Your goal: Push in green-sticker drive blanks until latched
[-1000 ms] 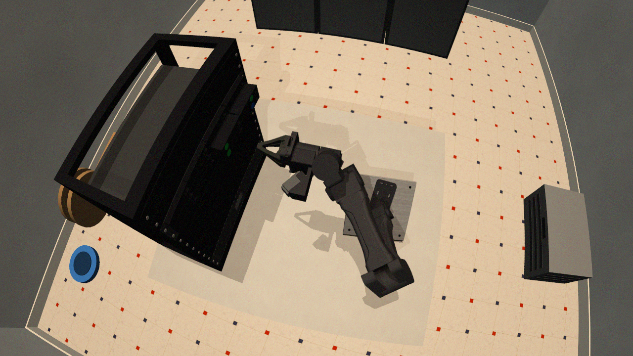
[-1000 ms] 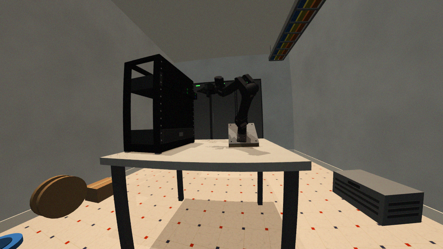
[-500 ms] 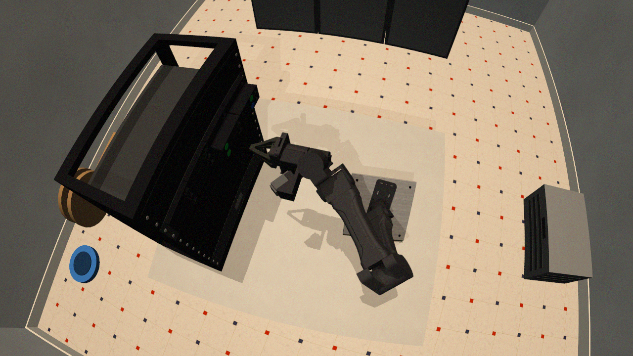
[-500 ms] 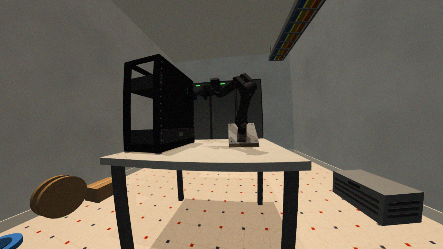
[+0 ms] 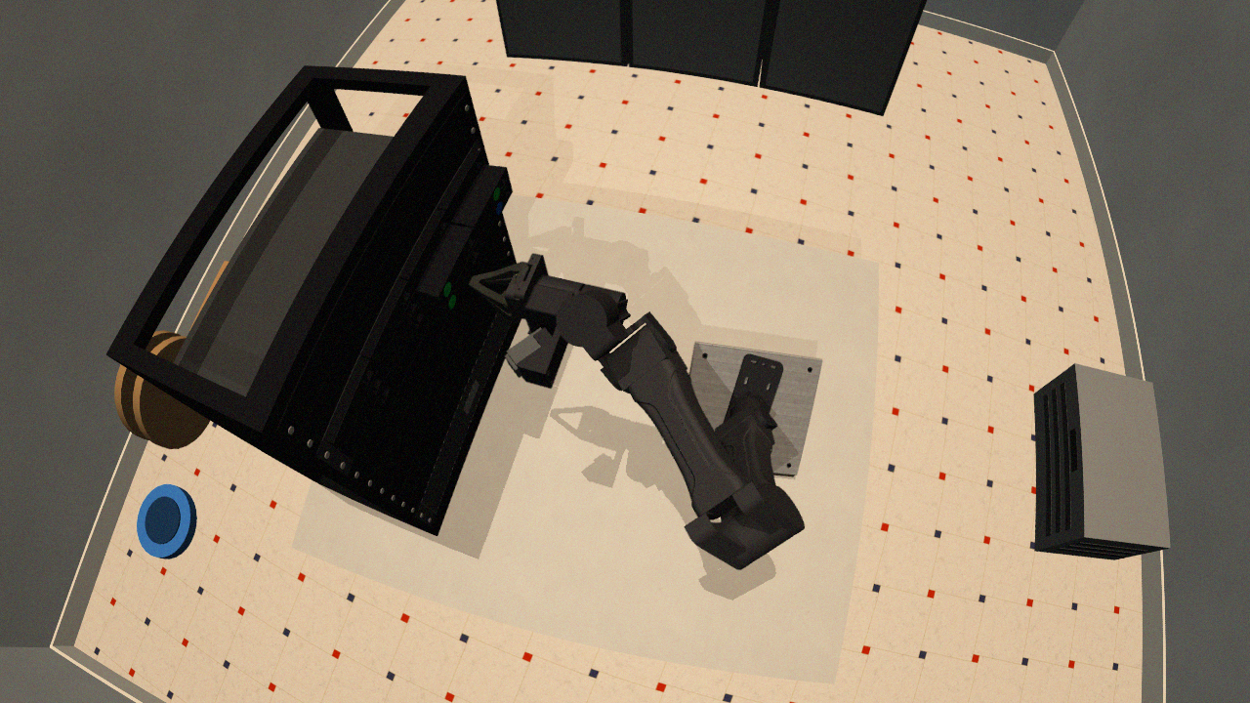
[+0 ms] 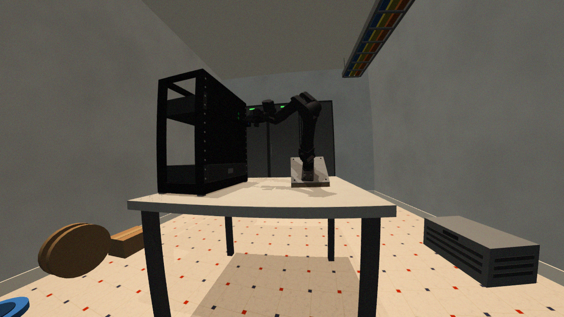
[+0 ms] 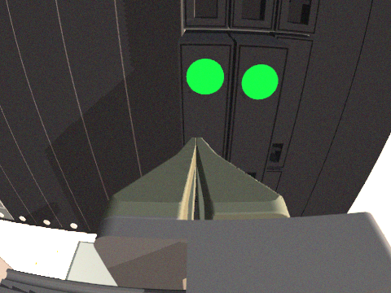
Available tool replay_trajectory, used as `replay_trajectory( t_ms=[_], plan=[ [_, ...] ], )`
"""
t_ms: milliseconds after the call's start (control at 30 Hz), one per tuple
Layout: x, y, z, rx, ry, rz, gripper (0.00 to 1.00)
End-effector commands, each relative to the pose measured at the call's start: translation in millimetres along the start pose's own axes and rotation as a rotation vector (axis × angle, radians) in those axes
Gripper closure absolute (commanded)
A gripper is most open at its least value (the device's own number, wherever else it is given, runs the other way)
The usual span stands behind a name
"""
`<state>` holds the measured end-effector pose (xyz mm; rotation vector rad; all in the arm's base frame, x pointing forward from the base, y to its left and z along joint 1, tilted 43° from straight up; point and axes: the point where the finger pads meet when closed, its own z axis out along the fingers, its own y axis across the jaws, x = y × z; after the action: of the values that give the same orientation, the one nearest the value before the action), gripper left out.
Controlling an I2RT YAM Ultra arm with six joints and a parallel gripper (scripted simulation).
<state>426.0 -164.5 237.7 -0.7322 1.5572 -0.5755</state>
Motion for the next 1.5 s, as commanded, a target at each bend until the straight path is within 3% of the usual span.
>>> replay_trajectory(
  t_ms=[0,1467],
  plan=[
    [-3.4,-25.1,-2.1,0.055,0.009,-0.011,1.0],
    [-0.1,-21.7,3.9,0.036,0.017,0.003,1.0]
  ],
)
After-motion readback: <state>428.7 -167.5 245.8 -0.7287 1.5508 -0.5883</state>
